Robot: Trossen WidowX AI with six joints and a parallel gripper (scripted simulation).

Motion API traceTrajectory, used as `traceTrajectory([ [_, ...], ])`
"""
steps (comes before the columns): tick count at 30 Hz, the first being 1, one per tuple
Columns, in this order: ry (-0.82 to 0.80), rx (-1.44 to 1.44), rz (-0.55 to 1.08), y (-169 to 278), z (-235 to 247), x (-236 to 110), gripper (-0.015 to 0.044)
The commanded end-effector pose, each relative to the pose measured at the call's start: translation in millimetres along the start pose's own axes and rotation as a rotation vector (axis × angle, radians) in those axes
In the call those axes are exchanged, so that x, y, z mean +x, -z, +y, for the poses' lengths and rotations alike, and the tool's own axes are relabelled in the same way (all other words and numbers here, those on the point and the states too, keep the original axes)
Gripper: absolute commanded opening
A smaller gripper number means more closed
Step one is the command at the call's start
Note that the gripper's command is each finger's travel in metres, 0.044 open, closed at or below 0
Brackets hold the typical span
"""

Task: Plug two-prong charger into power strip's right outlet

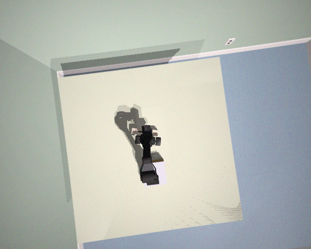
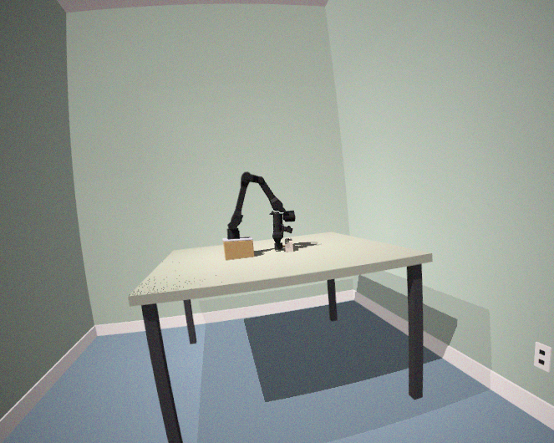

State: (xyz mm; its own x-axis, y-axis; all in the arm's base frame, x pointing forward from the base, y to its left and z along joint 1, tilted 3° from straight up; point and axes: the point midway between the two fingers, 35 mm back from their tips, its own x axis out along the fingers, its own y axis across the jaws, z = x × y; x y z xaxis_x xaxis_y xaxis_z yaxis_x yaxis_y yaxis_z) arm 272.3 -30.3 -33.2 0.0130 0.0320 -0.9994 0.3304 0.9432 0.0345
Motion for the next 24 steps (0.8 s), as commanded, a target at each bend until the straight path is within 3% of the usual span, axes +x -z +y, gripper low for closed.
traceTrajectory([
  [1,-0.004,0.0,-0.002,-2.2,0.7,-0.9,0.0],
  [24,-0.004,0.0,-0.002,-8.4,0.9,-1.6,0.0],
])
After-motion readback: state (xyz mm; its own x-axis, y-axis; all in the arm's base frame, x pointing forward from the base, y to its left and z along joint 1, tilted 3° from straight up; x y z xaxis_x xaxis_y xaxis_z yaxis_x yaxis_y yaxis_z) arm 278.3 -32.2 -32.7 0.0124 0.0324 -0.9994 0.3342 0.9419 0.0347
